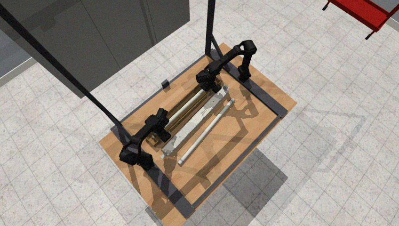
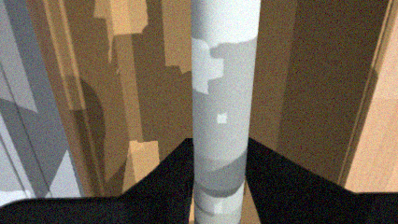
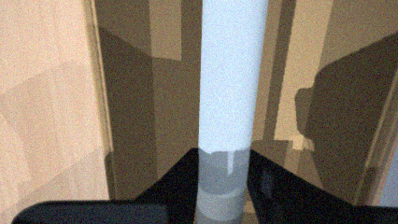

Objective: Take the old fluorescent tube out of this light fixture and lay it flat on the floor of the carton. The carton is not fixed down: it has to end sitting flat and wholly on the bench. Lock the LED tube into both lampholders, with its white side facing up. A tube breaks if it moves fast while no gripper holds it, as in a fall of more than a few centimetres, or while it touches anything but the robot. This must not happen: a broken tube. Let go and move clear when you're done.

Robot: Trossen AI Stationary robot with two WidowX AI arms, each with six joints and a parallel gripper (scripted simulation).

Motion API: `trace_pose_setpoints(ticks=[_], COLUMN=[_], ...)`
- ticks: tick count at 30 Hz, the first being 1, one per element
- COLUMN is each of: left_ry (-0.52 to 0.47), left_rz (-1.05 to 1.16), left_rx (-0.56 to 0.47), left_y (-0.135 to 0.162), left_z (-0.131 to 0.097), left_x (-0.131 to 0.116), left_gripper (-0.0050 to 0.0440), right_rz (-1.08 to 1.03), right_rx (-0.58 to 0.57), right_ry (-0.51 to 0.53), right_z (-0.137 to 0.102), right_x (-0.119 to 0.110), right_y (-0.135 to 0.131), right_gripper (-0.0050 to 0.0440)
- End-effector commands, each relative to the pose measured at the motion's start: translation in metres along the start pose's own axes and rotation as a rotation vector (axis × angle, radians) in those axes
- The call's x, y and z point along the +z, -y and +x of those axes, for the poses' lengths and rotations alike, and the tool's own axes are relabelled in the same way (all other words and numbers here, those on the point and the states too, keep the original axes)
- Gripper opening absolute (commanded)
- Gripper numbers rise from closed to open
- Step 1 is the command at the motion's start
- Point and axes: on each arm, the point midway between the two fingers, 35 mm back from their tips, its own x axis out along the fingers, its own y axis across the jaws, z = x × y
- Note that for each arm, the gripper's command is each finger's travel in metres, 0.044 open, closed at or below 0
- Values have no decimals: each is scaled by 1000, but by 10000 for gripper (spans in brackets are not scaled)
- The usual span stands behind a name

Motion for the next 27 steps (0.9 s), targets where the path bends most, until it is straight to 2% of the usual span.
trace_pose_setpoints(ticks=[1, 22, 27], left_ry=[15, 15, 15], left_rz=[0, 0, 0], left_rx=[-5, -4, -5], left_y=[-2, -3, -2], left_z=[3, 11, 11], left_x=[3, 3, 4], left_gripper=[85, 85, 205], right_rz=[1, 1, 1], right_rx=[3, 3, 3], right_ry=[15, 14, 15], right_z=[3, 12, 12], right_x=[3, 3, 4], right_y=[1, 3, 3], right_gripper=[87, 87, 207])
